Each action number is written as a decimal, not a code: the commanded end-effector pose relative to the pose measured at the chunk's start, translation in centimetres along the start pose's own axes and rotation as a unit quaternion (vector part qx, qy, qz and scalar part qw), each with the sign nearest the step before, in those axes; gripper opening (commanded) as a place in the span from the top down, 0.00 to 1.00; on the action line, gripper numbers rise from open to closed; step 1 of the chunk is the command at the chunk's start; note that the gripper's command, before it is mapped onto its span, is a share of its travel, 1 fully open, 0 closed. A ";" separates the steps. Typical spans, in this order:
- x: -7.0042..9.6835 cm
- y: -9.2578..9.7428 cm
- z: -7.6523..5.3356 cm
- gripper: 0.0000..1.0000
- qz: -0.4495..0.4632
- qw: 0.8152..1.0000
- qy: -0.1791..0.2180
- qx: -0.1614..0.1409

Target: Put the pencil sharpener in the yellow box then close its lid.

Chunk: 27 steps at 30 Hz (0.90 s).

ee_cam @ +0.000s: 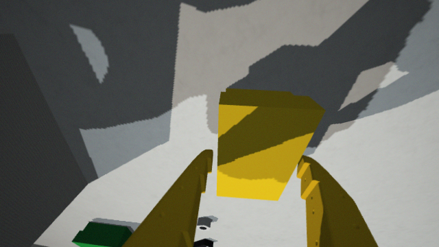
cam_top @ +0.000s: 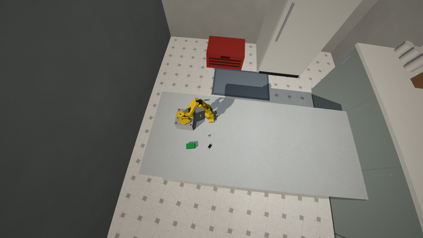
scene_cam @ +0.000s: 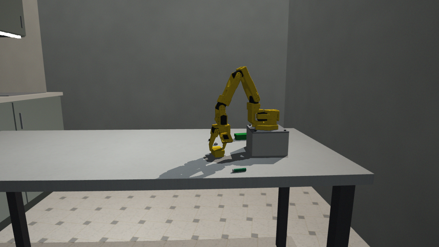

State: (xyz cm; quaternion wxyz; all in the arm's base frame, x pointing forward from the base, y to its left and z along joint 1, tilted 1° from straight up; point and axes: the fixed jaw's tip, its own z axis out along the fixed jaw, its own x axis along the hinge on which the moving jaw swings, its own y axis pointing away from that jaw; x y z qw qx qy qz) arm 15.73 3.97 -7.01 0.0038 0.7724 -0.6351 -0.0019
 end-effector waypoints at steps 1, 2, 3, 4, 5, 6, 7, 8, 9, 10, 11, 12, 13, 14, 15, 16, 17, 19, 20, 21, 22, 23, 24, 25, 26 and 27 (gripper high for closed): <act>0.0 -0.4 -0.5 0.71 -0.001 1.000 -0.001 0.009; 0.0 -0.5 -0.7 0.71 -0.001 1.000 -0.001 0.009; 0.0 -0.5 -0.8 0.71 -0.001 1.000 -0.001 0.009; 0.0 -0.5 -1.0 0.71 -0.001 1.000 -0.001 0.009; 0.0 -0.5 -1.2 0.71 -0.001 1.000 -0.001 0.009; 0.0 -0.5 -1.3 0.71 -0.001 1.000 -0.001 0.009; 0.1 -0.6 -1.5 0.71 -0.001 1.000 -0.001 0.009; 0.1 -0.6 -1.7 0.71 -0.001 1.000 -0.001 0.009; 0.1 -0.6 -1.9 0.71 -0.001 1.000 -0.001 0.009; 0.1 -0.6 -2.1 0.71 -0.001 1.000 -0.001 0.009; 0.1 -0.6 -2.3 0.71 -0.001 1.000 -0.001 0.009; 0.1 -0.6 -2.4 0.71 -0.001 1.000 -0.001 0.009; 0.1 -0.6 -2.6 0.71 -0.001 1.000 -0.001 0.009; 0.1 -0.6 -2.8 0.71 -0.001 1.000 -0.001 0.009; 0.1 -0.6 -2.9 0.71 -0.001 1.000 -0.001 0.009; 0.1 -0.6 -3.1 0.71 -0.001 1.000 -0.001 0.009; 0.1 -0.6 -3.1 0.71 -0.001 1.000 -0.001 0.009; 0.1 -0.6 -3.2 0.71 -0.001 1.000 -0.001 0.009; 0.1 -0.6 -3.4 0.71 -0.001 1.000 -0.001 0.009; 0.1 -0.6 -3.5 0.71 -0.001 1.000 -0.001 0.009; 0.1 -0.6 -3.6 0.71 -0.001 1.000 -0.001 0.009; 0.1 -0.6 -3.7 0.71 -0.001 1.000 -0.001 0.009; 0.1 -0.6 -3.8 0.71 -0.001 1.000 -0.001 0.009; 0.1 -0.6 -3.8 0.71 -0.001 1.000 -0.001 0.009; 0.1 -0.6 -3.9 0.71 -0.001 1.000 -0.001 0.009; 0.1 -0.6 -3.9 0.71 -0.001 1.000 -0.001 0.009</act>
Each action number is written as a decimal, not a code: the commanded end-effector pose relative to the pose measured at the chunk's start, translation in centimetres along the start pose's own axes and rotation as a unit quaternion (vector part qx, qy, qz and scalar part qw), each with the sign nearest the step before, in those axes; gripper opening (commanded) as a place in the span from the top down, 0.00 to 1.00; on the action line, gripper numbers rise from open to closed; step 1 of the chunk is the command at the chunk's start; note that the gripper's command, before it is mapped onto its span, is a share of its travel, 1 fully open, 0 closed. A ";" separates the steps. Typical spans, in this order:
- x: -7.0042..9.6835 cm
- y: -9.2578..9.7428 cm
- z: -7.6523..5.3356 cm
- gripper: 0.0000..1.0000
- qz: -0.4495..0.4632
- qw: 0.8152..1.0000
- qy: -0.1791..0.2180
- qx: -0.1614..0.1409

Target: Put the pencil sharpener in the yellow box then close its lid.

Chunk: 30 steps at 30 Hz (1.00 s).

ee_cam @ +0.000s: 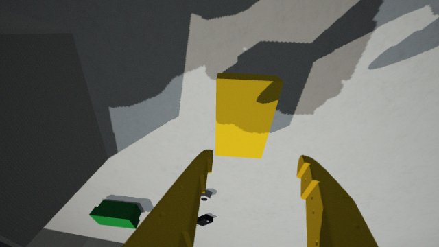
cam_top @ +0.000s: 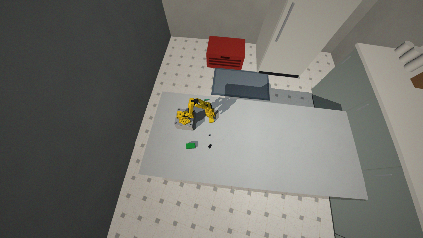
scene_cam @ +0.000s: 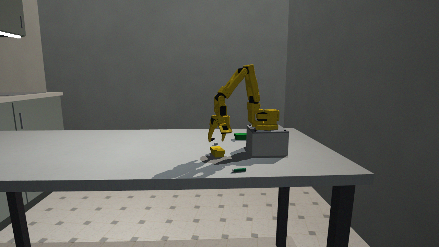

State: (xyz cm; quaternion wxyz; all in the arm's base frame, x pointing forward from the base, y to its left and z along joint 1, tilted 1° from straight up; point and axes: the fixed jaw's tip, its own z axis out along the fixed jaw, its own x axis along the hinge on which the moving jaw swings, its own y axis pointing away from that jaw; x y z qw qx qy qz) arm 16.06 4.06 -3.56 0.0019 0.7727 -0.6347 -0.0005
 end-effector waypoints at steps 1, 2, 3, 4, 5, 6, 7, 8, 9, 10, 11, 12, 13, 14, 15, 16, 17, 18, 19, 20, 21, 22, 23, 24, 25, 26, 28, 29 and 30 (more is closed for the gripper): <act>0.1 -0.2 -0.5 0.71 -0.001 1.000 -0.001 0.007; 0.1 -0.2 -0.5 0.71 -0.001 1.000 -0.001 0.007; 0.1 -0.2 -0.6 0.71 -0.001 1.000 -0.001 0.007; 0.1 -0.2 -0.6 0.71 -0.001 1.000 -0.001 0.007; 0.1 -0.2 -0.6 0.71 -0.001 1.000 -0.001 0.007; 0.1 -0.2 -0.6 0.71 -0.001 1.000 -0.001 0.007; 0.1 -0.2 -0.6 0.71 -0.001 1.000 -0.001 0.007; 0.1 -0.2 -0.6 0.71 -0.001 1.000 -0.001 0.007; 0.1 -0.2 -0.6 0.71 -0.001 1.000 -0.001 0.007; 0.1 -0.2 -0.6 0.71 -0.001 1.000 -0.001 0.007; 0.1 -0.2 -0.6 0.71 -0.001 1.000 -0.001 0.007; 0.1 -0.2 -0.7 0.71 -0.001 1.000 -0.001 0.007; 0.1 -0.2 -0.7 0.71 -0.001 1.000 -0.001 0.007; 0.1 -0.2 -0.8 0.71 -0.001 1.000 -0.001 0.007; 0.1 -0.2 -0.9 0.71 -0.001 1.000 -0.001 0.007; 0.1 -0.2 -1.0 0.71 -0.001 1.000 -0.001 0.007; 0.1 -0.2 -1.1 0.71 -0.001 1.000 -0.001 0.007; 0.1 -0.2 -1.1 0.71 -0.001 1.000 -0.001 0.007; 0.1 -0.1 -1.2 0.71 -0.001 1.000 -0.001 0.007; 0.1 -0.1 -1.2 0.71 -0.001 1.000 -0.001 0.007; 0.1 -0.1 -1.3 0.71 -0.001 1.000 -0.001 0.007; 0.1 -0.1 -1.3 0.71 -0.001 1.000 -0.001 0.007; 0.1 -0.1 -1.3 0.71 -0.001 1.000 -0.001 0.007; 0.1 -0.1 -1.3 0.71 -0.001 1.000 -0.001 0.007; 0.1 -0.1 -1.3 0.71 -0.001 1.000 -0.001 0.007; 0.1 -0.1 -1.3 0.71 -0.001 1.000 -0.001 0.007; 0.1 -0.1 -1.3 0.71 -0.001 1.000 -0.001 0.007; 0.1 -0.1 -1.3 0.71 -0.001 1.000 -0.001 0.007; 0.1 -0.1 -1.3 0.71 -0.001 1.000 -0.001 0.007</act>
